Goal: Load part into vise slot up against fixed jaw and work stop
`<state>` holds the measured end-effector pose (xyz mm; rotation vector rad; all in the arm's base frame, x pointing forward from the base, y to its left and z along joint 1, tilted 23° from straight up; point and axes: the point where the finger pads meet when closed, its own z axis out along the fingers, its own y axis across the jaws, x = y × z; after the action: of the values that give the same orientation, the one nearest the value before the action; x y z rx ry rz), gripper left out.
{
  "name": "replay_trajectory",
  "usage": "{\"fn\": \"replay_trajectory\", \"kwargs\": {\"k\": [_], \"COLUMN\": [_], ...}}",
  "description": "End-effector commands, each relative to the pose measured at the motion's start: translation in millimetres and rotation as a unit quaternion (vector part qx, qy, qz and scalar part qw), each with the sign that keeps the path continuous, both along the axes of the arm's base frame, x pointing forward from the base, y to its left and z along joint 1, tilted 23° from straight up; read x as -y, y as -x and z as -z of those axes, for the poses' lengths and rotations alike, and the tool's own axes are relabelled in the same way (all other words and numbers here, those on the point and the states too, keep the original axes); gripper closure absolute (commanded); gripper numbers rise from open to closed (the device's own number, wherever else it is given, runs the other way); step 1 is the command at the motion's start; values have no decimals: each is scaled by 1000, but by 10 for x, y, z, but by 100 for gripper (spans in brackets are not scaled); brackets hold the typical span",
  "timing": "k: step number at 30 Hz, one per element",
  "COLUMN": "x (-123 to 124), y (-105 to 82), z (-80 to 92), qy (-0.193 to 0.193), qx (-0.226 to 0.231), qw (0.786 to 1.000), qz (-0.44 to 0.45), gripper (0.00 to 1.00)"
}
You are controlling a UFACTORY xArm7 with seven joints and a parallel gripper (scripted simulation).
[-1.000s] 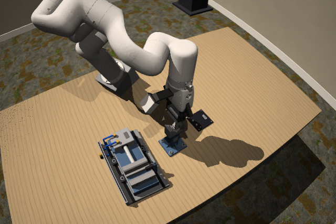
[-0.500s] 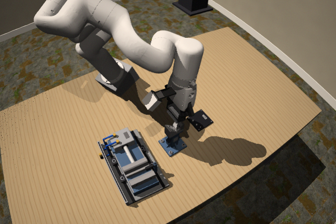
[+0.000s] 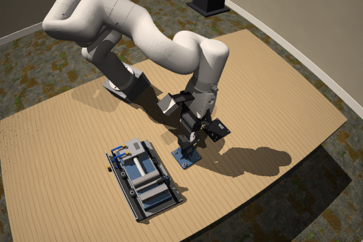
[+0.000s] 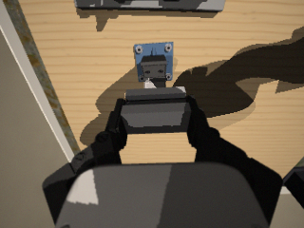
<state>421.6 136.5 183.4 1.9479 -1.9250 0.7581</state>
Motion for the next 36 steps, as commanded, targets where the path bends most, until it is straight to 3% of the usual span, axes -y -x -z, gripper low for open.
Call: {"fn": "replay_trajectory", "kwargs": {"k": [1,36], "x": [-20,-47], "y": [-6,-9], "z": [-10,18], "qy": [25,194], "qx": [3,13], "qw": [1000,981], "qz": [3,29], "gripper": [100,100]}}
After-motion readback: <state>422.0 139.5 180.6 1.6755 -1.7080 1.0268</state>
